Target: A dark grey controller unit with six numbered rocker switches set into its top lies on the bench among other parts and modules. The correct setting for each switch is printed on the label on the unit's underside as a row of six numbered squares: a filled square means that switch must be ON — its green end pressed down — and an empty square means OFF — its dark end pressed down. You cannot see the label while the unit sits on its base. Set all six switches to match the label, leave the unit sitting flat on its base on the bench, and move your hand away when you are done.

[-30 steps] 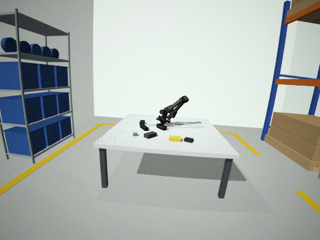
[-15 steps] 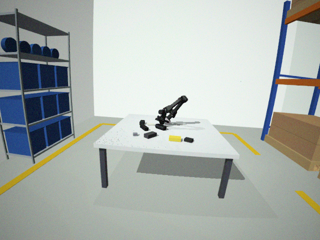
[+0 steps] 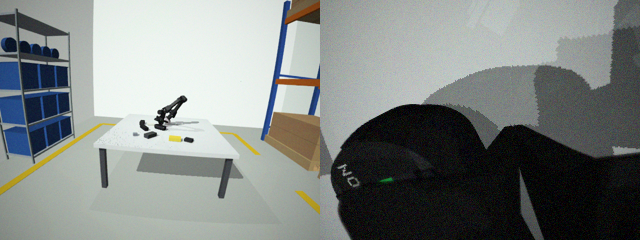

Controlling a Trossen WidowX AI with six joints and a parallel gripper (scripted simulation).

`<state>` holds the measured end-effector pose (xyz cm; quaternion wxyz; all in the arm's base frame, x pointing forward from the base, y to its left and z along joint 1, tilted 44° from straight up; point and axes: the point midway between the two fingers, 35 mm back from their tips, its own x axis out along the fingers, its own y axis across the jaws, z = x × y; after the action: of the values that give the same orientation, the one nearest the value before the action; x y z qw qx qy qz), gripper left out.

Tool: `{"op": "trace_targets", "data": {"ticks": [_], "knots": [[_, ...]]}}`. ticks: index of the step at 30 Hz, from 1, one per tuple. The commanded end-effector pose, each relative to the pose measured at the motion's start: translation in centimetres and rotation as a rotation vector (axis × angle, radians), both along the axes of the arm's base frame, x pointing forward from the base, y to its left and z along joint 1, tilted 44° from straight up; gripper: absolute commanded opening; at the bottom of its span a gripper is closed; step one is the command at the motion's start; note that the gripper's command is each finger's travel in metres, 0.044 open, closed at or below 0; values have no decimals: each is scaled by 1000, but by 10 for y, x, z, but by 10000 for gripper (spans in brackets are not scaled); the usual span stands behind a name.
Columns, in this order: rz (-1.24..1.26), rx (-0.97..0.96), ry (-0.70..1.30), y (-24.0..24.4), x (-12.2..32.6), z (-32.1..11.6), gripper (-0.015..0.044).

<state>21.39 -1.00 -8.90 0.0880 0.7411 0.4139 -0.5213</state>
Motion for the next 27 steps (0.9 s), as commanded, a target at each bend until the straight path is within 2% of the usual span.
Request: {"op": "trace_targets", "data": {"ticks": [1, 19, 27], "knots": [[0, -3, -7, -2, 7, -2, 0], [0, -4, -9, -7, 26, -9, 0], [0, -6, -3, -16, -17, 47, 0]]}}
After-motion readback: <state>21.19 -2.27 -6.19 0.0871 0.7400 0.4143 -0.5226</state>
